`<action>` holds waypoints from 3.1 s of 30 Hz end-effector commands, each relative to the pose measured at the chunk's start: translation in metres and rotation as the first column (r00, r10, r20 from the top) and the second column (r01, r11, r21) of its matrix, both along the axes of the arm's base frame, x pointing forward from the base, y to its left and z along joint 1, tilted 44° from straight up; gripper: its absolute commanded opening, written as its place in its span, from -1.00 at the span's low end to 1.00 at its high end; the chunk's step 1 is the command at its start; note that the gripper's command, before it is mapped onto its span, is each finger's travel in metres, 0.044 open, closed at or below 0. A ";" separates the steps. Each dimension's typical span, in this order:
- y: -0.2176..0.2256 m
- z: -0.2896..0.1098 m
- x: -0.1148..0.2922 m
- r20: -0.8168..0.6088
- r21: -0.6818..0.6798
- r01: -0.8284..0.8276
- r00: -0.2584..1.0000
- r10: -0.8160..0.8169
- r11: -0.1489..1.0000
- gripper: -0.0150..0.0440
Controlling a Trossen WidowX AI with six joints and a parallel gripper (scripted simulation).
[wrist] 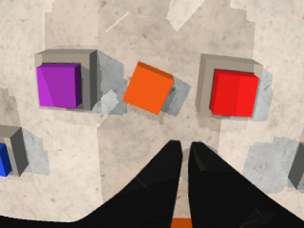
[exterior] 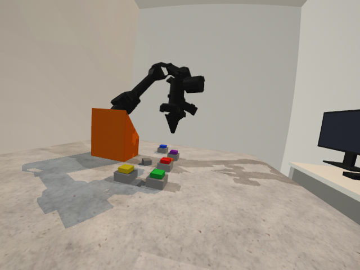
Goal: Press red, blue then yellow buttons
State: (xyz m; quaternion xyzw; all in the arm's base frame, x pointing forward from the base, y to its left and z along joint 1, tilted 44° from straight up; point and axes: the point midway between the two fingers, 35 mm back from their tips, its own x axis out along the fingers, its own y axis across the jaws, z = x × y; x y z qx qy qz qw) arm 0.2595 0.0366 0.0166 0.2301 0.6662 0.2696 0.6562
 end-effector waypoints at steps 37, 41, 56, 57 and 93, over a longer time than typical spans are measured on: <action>0.172 0.066 -0.100 -0.006 0.051 -0.011 1.000 0.012 0.999 -0.42; 0.176 0.061 -0.100 -0.006 0.051 -0.011 1.000 0.012 0.999 -0.42; 0.188 0.049 -0.102 -0.007 0.053 -0.011 1.000 0.011 0.999 -0.42; 0.188 0.049 -0.102 -0.007 0.053 -0.011 1.000 0.011 0.999 -0.42; 0.116 0.112 -0.089 0.000 0.036 -0.006 1.000 0.006 0.999 -0.42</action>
